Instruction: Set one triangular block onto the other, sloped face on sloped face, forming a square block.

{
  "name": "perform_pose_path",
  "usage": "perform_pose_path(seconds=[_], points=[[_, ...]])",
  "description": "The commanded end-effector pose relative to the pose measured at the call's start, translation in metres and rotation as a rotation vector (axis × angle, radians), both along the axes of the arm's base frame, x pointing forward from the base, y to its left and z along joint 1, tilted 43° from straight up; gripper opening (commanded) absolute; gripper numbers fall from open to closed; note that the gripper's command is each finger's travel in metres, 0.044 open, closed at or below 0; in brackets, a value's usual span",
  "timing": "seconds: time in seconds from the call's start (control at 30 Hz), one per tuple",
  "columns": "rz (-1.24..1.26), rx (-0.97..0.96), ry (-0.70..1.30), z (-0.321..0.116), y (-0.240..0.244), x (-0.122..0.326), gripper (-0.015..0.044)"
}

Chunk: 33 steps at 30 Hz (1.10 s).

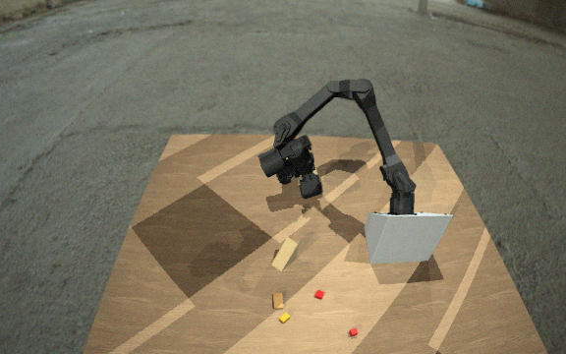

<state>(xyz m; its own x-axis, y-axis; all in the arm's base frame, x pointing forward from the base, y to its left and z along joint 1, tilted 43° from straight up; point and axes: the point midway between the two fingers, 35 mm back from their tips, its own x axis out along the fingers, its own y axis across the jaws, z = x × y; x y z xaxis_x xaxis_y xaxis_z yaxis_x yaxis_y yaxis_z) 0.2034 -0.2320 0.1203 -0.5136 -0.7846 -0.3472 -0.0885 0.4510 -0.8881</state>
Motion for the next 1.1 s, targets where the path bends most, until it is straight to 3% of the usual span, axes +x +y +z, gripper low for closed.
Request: perform_pose_path(seconds=[0.0,1.07], points=[[-0.059,-0.045,-0.136,0.0015,0.0002,-0.0024,0.0],[-0.542,-0.375,-1.067,0.0045,-0.0015,-0.0016,0.0]])
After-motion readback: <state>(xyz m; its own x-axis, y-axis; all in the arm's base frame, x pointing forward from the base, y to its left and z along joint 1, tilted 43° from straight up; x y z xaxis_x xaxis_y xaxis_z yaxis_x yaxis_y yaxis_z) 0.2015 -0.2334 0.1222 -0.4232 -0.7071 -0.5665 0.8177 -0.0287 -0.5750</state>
